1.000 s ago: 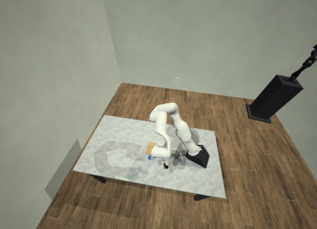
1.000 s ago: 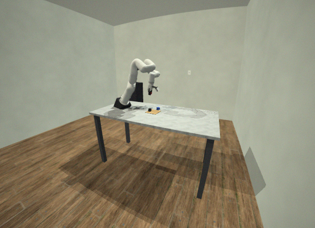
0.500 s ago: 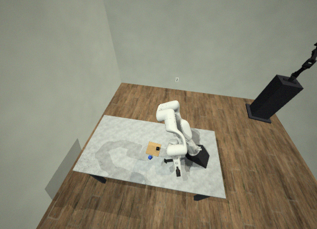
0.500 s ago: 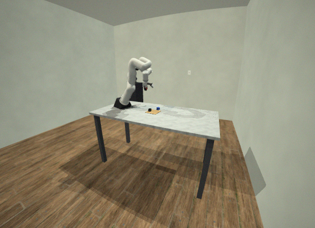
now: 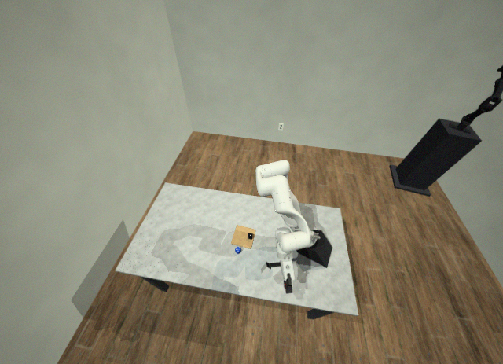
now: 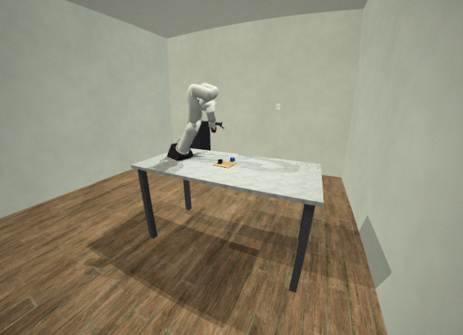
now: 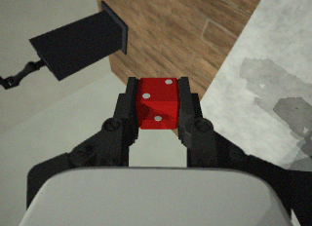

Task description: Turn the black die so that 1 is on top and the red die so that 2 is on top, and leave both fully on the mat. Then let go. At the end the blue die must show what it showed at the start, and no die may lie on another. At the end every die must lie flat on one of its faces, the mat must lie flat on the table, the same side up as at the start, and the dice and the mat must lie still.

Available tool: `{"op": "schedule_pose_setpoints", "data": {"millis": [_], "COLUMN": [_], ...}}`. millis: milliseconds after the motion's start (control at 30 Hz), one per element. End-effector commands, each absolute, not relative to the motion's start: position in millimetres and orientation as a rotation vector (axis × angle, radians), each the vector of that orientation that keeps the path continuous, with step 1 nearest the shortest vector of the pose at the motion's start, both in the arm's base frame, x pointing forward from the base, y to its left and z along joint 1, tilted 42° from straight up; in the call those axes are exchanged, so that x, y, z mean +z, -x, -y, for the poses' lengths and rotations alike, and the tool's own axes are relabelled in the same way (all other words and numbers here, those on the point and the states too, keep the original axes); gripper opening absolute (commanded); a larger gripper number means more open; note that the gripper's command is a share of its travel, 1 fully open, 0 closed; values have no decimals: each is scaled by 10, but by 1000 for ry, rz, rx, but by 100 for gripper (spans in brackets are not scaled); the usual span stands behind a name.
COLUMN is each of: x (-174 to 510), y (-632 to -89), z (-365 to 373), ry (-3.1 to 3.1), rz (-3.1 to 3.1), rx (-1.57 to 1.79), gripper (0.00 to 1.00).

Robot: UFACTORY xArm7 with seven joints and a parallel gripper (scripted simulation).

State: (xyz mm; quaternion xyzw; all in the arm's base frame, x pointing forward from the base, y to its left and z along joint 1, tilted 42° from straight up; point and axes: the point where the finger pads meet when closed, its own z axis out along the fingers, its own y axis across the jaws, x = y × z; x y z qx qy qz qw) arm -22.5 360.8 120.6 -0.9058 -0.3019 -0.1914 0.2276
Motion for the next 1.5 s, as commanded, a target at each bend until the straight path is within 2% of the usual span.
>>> {"op": "schedule_pose_setpoints", "data": {"millis": [0, 500, 833, 933, 1000, 1367, 1467], "x": [1183, 1063, 1120, 1122, 1198, 1525, 1540], "y": [219, -116, -746, -755, -1043, -1809, -1837], "z": [-3705, -3968, -4020, -4019, -3969, -3647, -3630], "ry": [2469, 2328, 2222, 2220, 2185, 2103, 2100], "rz": [773, 756, 697, 696, 661, 534, 528], "rx": [-758, -1056, -1408, -1413, -1558, -1944, -1958], "gripper": [27, 27, 27, 27, 27, 27, 27]}}
